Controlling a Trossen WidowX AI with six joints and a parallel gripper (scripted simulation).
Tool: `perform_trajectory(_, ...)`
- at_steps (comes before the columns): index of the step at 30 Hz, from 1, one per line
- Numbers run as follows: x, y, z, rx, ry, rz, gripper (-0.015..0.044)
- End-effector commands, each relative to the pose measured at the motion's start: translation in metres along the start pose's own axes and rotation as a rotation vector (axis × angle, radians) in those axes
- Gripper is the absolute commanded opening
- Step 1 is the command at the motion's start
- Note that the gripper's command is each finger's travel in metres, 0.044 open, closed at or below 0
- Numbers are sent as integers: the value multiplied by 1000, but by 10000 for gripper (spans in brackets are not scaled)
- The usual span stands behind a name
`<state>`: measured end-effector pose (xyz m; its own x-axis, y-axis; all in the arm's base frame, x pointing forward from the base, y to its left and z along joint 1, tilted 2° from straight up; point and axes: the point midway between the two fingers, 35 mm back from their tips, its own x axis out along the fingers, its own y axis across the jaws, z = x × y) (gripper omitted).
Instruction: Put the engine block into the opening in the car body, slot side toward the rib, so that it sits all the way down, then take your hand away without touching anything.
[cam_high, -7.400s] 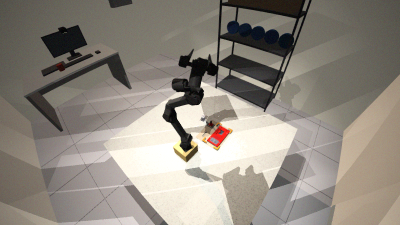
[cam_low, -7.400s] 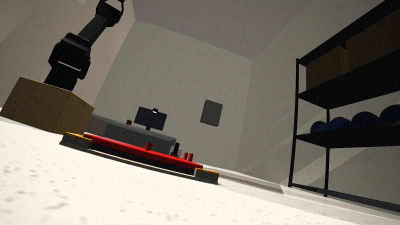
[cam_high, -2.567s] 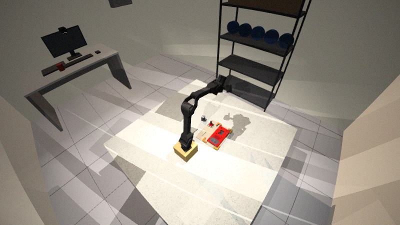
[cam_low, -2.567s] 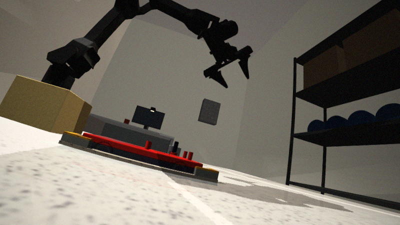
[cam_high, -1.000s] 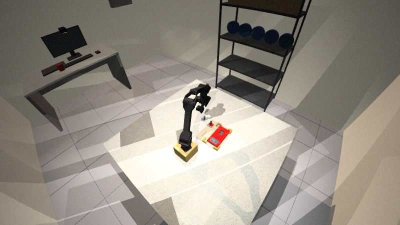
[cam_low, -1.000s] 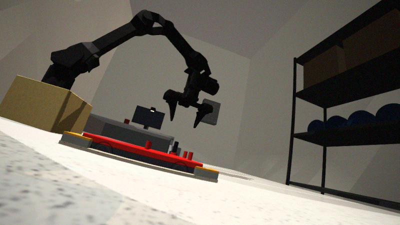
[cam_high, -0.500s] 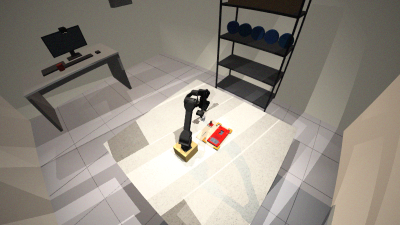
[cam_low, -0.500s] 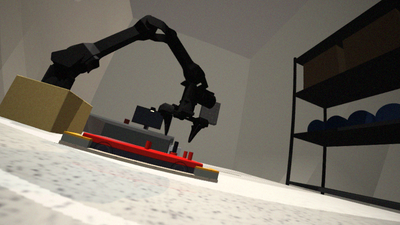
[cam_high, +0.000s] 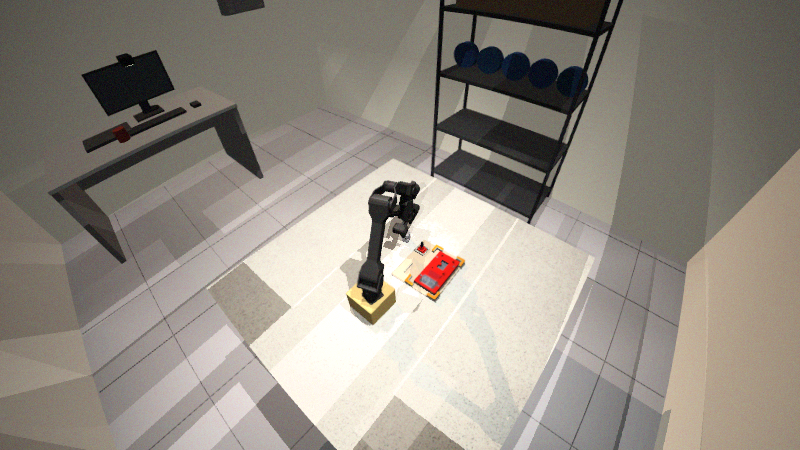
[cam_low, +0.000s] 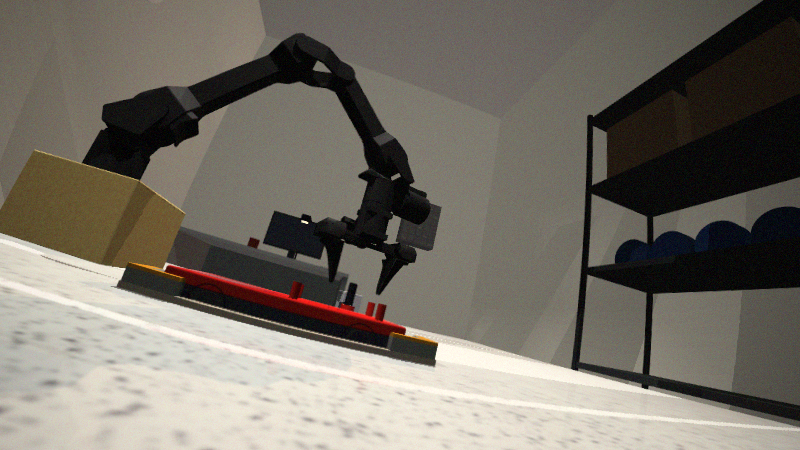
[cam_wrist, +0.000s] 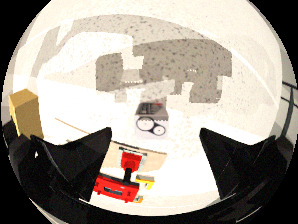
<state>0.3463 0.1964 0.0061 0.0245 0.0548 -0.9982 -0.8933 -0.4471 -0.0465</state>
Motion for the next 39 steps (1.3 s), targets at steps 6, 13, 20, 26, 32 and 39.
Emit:
perform_trajectory(6, 18, 3, -1, -1, 5, 11, 440)
perform_trajectory(13, 29, 4, -1, -1, 5, 12, 440)
perform_trajectory(20, 41, 4, -1, -1, 5, 12, 440)
perform_trajectory(26, 48, 5, -1, -1, 5, 12, 440)
perform_trajectory(32, 48, 5, -1, -1, 5, 12, 282)
perform_trajectory(39, 48, 5, -1, -1, 5, 12, 138)
